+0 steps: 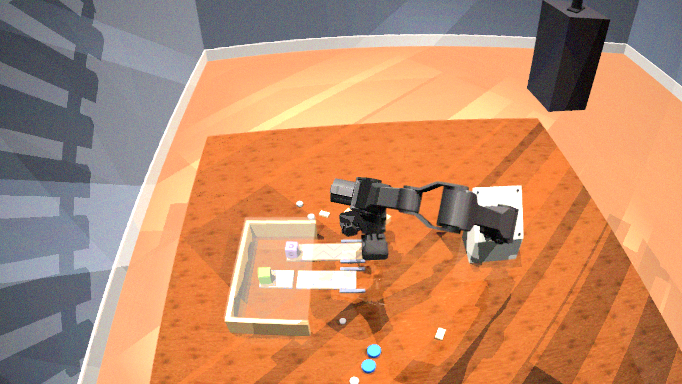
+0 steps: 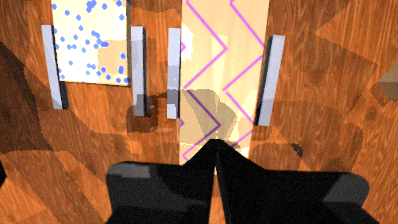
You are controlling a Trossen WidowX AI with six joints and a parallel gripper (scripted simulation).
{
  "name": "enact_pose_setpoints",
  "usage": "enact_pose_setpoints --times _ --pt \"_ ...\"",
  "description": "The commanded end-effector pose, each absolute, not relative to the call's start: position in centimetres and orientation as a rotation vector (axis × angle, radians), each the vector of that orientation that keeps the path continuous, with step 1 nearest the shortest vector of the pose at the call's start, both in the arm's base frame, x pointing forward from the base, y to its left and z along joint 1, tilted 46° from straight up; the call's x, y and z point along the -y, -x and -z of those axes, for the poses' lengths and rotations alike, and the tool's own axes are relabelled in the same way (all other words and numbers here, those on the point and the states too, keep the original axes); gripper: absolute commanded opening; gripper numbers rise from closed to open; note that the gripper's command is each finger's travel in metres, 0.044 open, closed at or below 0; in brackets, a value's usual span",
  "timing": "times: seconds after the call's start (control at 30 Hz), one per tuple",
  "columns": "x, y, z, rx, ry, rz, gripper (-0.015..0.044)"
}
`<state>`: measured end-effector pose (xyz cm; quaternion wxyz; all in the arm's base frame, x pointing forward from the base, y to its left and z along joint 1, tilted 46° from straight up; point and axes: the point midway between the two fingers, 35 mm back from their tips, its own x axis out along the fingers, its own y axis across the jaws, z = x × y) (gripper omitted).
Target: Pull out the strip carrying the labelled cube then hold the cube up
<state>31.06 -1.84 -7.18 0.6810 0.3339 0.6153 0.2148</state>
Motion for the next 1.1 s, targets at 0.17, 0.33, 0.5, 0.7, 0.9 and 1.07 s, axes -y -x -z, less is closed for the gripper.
enact_pose_setpoints --times 0.17,0.33,0.5,0.7,0.9,1.07 --pt "1.0 -29.0 7.6 -1.406 -0.75 -0.49 0.0" --pt "0.9 -28.3 7.6 -1.406 -0.75 -0.49 0.0" --pt "0.8 -27.6 7.6 -1.406 -0.75 -0.49 0.0" --pt "0.6 -26.7 7.6 -1.407 -0.75 -0.49 0.0" --pt "0.4 -25.8 7.6 -1.407 -0.75 -0.49 0.0" --pt "0.3 -25.1 7.5 -1.408 -0.751 -0.489 0.0"
